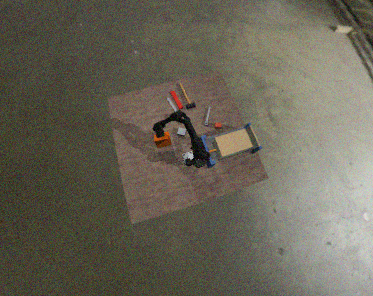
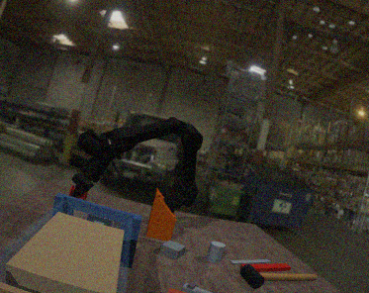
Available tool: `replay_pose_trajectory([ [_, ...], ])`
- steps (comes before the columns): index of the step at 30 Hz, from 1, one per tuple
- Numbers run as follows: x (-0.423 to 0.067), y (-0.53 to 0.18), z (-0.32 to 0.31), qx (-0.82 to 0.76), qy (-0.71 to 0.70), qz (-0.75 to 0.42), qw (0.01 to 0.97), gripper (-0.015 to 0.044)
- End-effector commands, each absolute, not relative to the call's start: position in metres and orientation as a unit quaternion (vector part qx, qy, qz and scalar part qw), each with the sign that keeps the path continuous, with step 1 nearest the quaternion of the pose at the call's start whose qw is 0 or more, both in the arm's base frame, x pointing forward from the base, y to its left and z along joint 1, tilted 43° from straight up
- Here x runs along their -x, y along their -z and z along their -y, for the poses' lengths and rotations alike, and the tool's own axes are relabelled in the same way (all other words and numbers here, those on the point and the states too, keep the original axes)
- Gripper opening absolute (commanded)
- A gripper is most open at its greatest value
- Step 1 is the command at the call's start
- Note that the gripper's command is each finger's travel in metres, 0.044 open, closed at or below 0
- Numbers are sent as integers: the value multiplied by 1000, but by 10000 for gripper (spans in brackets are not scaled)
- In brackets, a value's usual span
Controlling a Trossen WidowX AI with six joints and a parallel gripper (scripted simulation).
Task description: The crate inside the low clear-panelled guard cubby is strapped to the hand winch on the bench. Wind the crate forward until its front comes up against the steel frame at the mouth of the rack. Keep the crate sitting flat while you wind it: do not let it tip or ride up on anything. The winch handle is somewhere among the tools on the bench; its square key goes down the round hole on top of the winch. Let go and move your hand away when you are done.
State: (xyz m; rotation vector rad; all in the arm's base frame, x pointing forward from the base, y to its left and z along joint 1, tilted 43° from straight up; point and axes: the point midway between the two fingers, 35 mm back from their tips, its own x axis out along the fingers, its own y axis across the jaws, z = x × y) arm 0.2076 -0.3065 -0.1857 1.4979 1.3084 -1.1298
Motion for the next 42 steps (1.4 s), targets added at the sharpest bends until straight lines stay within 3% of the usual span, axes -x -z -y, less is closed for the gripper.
replay_pose_trajectory([
  [1,-229,177,295,-605,429,-522,421,0],
  [42,-263,139,255,-606,427,-523,420,0],
])
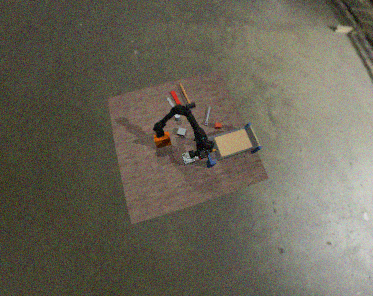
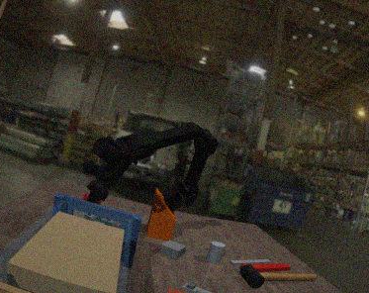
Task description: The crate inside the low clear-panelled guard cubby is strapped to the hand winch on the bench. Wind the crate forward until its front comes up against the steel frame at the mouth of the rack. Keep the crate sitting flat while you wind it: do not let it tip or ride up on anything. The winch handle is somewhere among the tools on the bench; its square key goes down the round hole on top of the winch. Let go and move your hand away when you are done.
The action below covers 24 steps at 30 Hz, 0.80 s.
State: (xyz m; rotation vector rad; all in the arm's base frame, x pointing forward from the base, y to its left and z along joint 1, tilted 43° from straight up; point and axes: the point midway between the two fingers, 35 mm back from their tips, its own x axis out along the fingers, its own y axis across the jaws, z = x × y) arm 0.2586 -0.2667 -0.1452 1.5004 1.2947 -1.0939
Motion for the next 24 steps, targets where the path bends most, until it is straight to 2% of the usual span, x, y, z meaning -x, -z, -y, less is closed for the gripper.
replay_pose_trajectory([
  [1,-263,138,254,-606,427,-523,420,0],
  [24,-264,115,226,-607,427,-523,419,0],
])
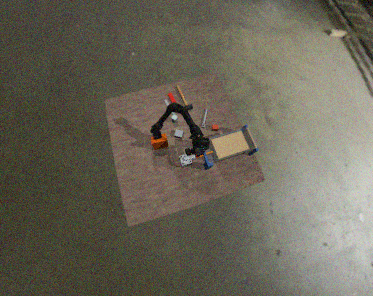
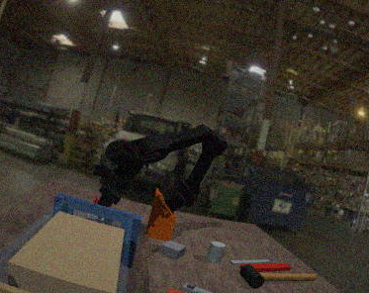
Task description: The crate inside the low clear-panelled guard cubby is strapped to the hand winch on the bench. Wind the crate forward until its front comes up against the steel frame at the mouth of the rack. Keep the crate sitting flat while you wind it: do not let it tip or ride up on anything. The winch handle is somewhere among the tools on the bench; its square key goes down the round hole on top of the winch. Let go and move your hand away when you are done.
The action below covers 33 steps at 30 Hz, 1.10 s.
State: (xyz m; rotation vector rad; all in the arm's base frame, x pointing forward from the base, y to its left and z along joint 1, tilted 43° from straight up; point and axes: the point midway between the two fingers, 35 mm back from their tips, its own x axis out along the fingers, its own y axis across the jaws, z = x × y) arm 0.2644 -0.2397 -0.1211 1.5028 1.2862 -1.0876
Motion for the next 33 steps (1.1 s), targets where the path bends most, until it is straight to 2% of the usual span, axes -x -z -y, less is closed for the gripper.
replay_pose_trajectory([
  [1,-264,114,225,-607,427,-523,419,0],
  [33,-243,86,189,-607,426,-524,418,0],
])
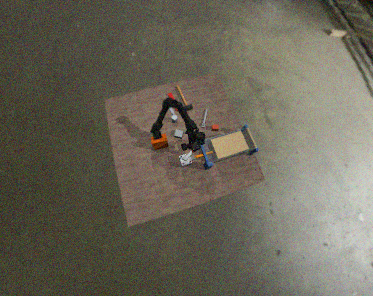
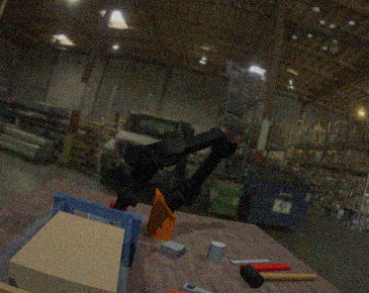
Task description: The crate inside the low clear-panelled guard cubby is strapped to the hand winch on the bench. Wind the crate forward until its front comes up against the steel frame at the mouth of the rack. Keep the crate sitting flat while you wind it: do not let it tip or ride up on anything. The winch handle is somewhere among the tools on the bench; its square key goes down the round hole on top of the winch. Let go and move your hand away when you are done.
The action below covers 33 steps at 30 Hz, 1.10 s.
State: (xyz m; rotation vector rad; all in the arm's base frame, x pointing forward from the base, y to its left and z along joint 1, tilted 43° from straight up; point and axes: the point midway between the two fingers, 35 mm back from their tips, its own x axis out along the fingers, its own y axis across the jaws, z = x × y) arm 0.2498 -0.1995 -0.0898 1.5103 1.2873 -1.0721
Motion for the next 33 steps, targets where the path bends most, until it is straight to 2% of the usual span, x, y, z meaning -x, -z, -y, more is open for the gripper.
replay_pose_trajectory([
  [1,-242,85,188,-607,426,-524,418,0],
  [33,-201,70,163,-607,427,-525,417,0],
])
